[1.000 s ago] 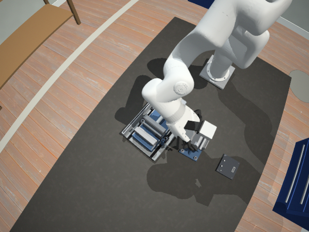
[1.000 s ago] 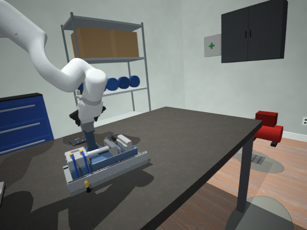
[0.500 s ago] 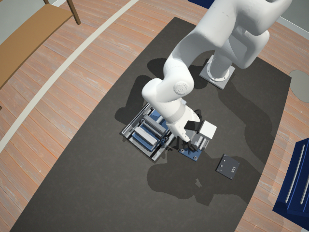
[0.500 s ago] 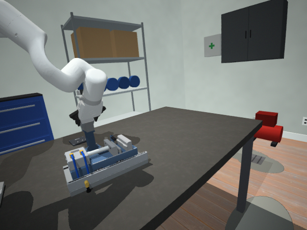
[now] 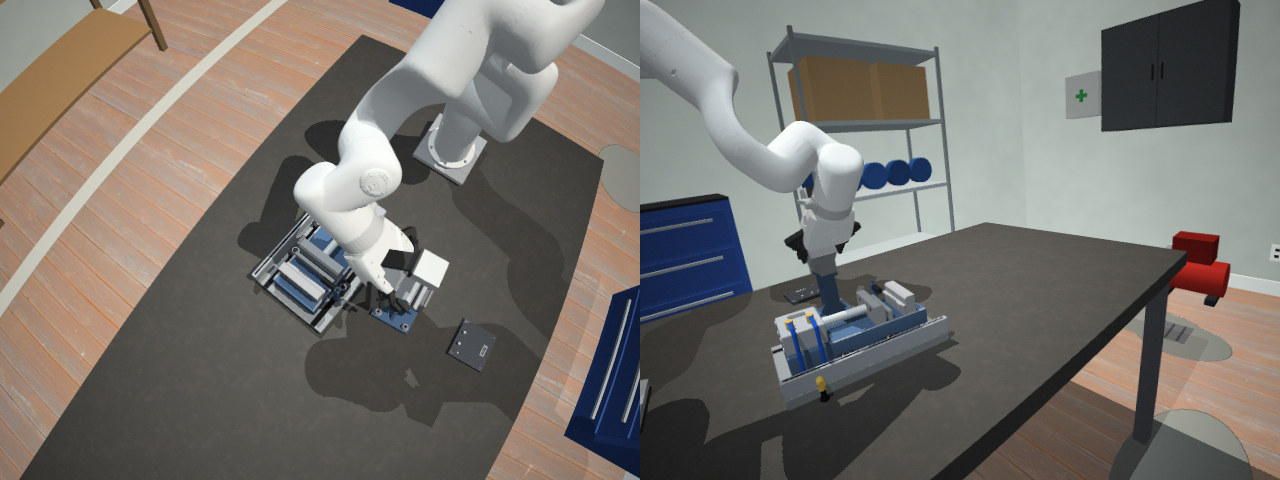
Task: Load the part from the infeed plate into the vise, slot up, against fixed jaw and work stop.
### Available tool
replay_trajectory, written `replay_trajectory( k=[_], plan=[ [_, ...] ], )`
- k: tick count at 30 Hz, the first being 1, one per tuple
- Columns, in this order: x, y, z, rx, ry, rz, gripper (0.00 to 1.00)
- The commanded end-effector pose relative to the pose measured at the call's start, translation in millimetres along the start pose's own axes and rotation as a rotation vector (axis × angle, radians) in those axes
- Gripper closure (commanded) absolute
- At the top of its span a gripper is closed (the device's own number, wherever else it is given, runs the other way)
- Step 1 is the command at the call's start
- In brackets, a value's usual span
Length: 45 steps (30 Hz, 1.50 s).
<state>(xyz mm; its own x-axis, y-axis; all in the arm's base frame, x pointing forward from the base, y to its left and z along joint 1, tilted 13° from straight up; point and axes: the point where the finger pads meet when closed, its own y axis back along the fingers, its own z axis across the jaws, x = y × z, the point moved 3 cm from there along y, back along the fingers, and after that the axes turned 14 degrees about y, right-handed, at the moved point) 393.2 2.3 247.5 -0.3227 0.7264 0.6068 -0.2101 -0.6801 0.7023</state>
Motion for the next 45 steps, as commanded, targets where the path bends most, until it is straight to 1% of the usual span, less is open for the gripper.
replay_trajectory(
  k=[1,33,45],
  plan=[
    [0.4,1.0,1.1,-0.002,0.002,-0.001,0.11],
    [-2.1,-1.9,-0.5,-0.002,0.002,-0.002,0.11],
    [-1.1,-2.0,-0.4,0.005,0.002,-0.027,0.11]
  ],
)
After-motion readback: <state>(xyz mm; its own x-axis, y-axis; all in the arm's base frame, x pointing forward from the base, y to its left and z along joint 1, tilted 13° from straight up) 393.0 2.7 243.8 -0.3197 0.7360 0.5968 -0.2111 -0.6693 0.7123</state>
